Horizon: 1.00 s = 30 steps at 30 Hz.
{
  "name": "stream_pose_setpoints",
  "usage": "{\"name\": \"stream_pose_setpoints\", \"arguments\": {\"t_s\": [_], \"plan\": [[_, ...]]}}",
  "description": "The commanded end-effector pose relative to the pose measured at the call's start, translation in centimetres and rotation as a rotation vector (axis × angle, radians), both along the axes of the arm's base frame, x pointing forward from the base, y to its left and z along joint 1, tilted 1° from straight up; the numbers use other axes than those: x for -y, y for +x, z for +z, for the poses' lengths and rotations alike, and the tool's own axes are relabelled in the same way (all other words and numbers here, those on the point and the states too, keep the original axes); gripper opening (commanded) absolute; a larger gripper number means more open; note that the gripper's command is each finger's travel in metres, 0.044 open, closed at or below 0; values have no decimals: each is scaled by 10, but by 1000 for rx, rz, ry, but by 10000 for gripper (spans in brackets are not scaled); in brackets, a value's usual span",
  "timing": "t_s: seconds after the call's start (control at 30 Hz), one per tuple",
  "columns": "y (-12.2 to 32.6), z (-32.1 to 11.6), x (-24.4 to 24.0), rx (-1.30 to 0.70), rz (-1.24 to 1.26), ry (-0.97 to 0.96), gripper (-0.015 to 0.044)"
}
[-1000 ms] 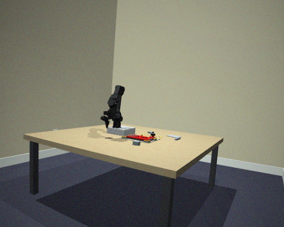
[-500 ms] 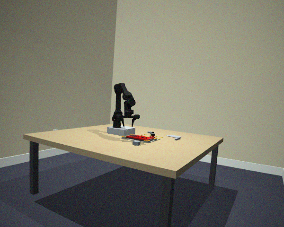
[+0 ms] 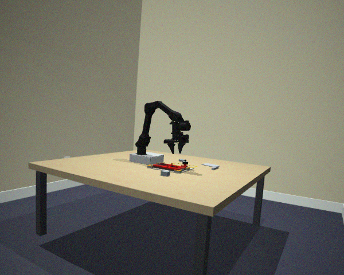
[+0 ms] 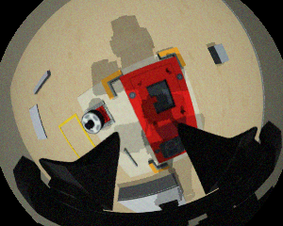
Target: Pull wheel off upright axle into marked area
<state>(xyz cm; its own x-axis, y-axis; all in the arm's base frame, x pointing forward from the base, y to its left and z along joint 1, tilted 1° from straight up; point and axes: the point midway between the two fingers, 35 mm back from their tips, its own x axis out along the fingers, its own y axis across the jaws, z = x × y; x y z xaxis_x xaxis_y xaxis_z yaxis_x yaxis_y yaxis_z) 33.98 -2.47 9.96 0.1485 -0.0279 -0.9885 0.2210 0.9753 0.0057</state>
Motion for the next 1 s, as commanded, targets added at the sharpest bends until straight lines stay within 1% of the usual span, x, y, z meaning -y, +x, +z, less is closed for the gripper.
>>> {"name": "stream_pose_setpoints", "arguments": {"t_s": [0.0, 0.13, 0.57, 0.97], "plan": [[11, 3, -44, -48, 160, -6, 300], [15, 3, -86, -100, 299, -15, 300], [21, 0, -92, -102, 306, -16, 300], [24, -67, -91, -102, 306, -16, 300]]}}
